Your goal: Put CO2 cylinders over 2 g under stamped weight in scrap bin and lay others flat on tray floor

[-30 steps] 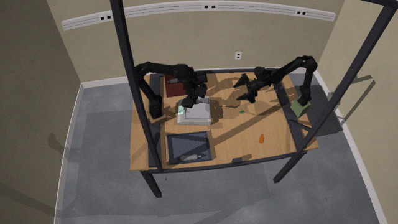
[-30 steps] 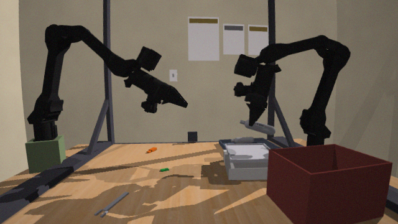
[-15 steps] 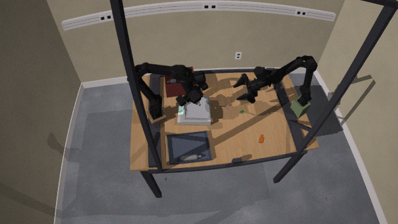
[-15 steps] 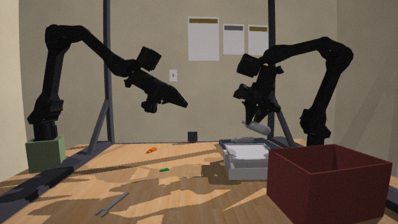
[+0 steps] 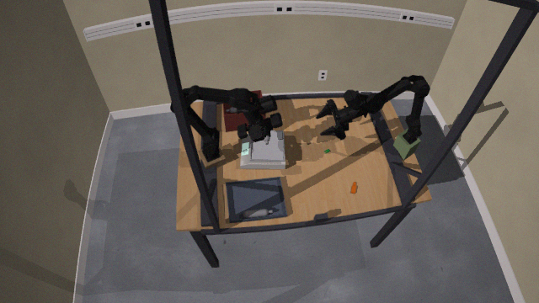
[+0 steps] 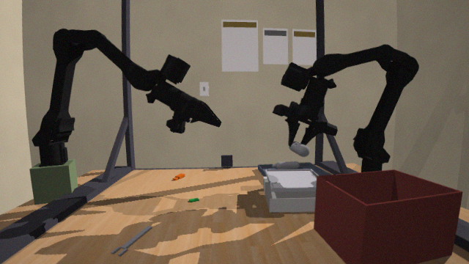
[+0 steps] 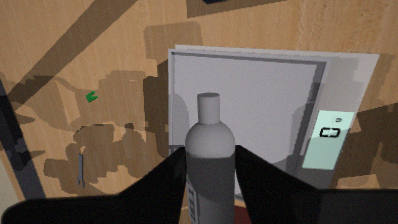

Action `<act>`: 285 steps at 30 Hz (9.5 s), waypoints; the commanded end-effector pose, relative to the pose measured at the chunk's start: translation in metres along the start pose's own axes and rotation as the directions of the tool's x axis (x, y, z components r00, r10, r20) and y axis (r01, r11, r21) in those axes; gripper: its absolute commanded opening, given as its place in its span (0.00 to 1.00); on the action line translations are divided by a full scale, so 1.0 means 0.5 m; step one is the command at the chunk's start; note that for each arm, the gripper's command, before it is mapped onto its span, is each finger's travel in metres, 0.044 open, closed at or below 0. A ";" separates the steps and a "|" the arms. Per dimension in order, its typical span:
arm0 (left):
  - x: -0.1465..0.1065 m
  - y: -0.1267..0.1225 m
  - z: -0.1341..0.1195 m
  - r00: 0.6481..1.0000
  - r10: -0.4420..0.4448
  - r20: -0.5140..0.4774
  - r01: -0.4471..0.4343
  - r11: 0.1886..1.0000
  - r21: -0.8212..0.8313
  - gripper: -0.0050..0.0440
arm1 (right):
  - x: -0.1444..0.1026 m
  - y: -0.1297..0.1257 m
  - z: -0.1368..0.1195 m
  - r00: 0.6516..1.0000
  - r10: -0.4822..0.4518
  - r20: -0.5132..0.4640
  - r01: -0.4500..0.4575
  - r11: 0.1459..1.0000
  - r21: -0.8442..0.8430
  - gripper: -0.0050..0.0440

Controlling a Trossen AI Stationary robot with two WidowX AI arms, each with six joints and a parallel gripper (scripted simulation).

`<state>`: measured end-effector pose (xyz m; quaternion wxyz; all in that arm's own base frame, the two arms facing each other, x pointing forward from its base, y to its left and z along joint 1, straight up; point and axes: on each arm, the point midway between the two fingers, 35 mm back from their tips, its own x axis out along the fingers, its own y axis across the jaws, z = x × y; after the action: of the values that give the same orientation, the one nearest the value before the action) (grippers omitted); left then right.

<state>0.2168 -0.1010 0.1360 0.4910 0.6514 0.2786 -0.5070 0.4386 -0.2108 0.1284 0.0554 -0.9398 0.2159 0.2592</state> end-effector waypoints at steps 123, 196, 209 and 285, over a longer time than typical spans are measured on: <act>0.071 0.241 0.001 0.989 -0.118 0.091 0.034 0.771 0.637 0.00 | -0.277 -0.141 -0.169 0.938 -0.163 -0.307 -0.343 -0.285 -0.895 1.00; 0.017 -0.012 -0.047 0.945 -0.327 -0.003 0.022 0.054 0.998 0.00 | -0.389 0.032 -0.085 1.000 0.007 -0.008 0.007 -1.000 -0.010 1.00; 0.043 -0.023 -0.046 0.940 -0.340 -0.001 0.020 0.052 0.998 0.00 | -0.316 0.044 -0.117 1.000 0.024 -0.010 0.024 -1.000 -0.020 1.00; 0.015 -0.005 -0.046 0.949 -0.314 -0.004 0.021 0.051 0.998 0.94 | -0.137 0.062 -0.143 0.999 0.035 -0.009 0.034 -0.999 -0.028 1.00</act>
<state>0.2219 -0.0787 0.0965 -0.1196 0.6999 -0.1190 -0.6940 0.4054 -0.2273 0.2116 -0.9327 -0.0663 -0.2670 0.2333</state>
